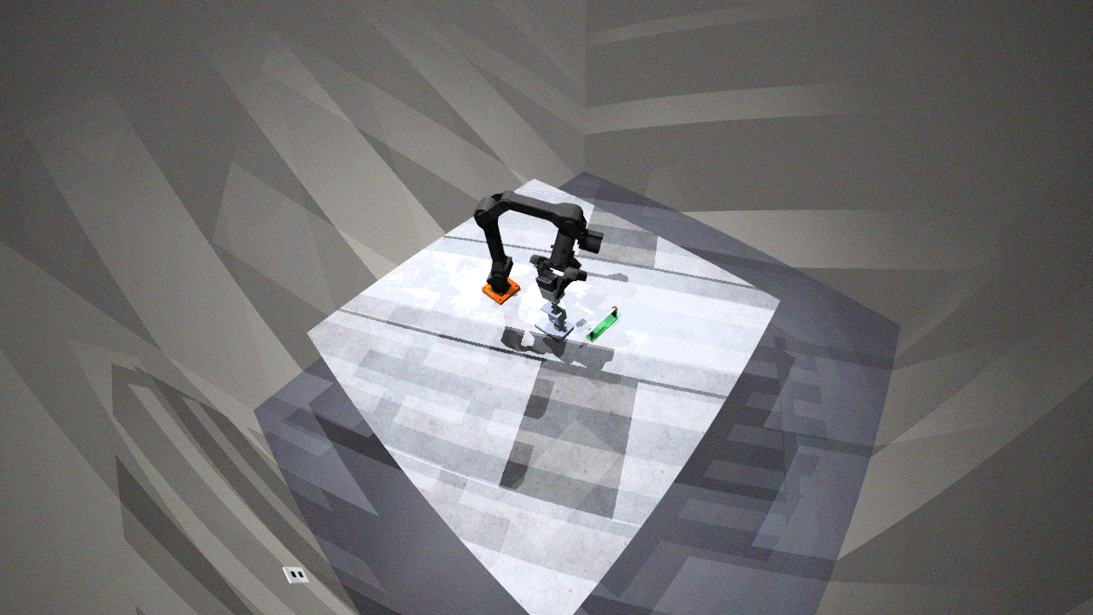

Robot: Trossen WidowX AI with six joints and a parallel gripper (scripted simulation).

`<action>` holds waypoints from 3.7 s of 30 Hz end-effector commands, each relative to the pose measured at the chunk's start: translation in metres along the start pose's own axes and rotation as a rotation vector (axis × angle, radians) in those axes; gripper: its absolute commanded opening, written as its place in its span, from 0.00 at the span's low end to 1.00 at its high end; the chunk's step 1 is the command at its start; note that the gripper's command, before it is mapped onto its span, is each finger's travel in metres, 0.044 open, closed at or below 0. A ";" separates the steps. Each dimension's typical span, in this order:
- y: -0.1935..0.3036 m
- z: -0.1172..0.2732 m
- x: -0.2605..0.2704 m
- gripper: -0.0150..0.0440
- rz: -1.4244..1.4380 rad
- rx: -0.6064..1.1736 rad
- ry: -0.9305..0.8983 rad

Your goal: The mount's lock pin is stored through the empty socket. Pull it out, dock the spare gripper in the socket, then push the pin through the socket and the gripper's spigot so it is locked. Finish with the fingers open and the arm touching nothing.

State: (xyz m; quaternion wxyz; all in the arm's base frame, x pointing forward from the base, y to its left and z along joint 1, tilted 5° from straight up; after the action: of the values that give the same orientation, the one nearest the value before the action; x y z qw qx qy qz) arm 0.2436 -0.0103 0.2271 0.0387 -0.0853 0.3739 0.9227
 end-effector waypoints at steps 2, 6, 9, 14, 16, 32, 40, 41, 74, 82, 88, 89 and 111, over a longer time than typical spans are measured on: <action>-0.002 -0.003 -0.002 0.25 0.025 0.019 -0.011; -0.007 -0.009 -0.003 0.25 0.054 0.031 -0.039; -0.008 -0.010 -0.003 0.25 0.057 0.033 -0.043; -0.013 -0.014 -0.005 0.25 0.067 0.038 -0.052; -0.015 -0.016 -0.005 0.25 0.070 0.039 -0.054; -0.029 -0.033 -0.007 0.25 0.071 0.040 -0.057; -0.037 -0.041 -0.007 0.25 0.071 0.040 -0.058; -0.038 -0.043 -0.007 0.25 0.071 0.040 -0.058; -0.044 -0.050 -0.007 0.79 0.070 0.038 -0.061; -0.043 -0.048 -0.007 1.00 0.070 0.038 -0.061; -0.031 -0.036 -0.005 1.00 0.080 0.041 -0.065; -0.030 -0.034 -0.005 1.00 0.081 0.042 -0.066; 0.011 0.004 0.002 1.00 0.099 0.005 0.020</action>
State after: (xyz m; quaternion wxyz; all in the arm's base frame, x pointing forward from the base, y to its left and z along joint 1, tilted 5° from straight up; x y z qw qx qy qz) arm 0.2420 -0.0151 0.2311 -0.0048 -0.0693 0.3824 0.9214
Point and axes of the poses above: the point midway between the two fingers, 35 mm back from their tips, its own z axis back along the fingers, its own x axis across the jaws, y = z × x, the point moved 2 cm from there along z, back along the fingers, and after that the axes turned 12 degrees about z, right-handed, at the moved point
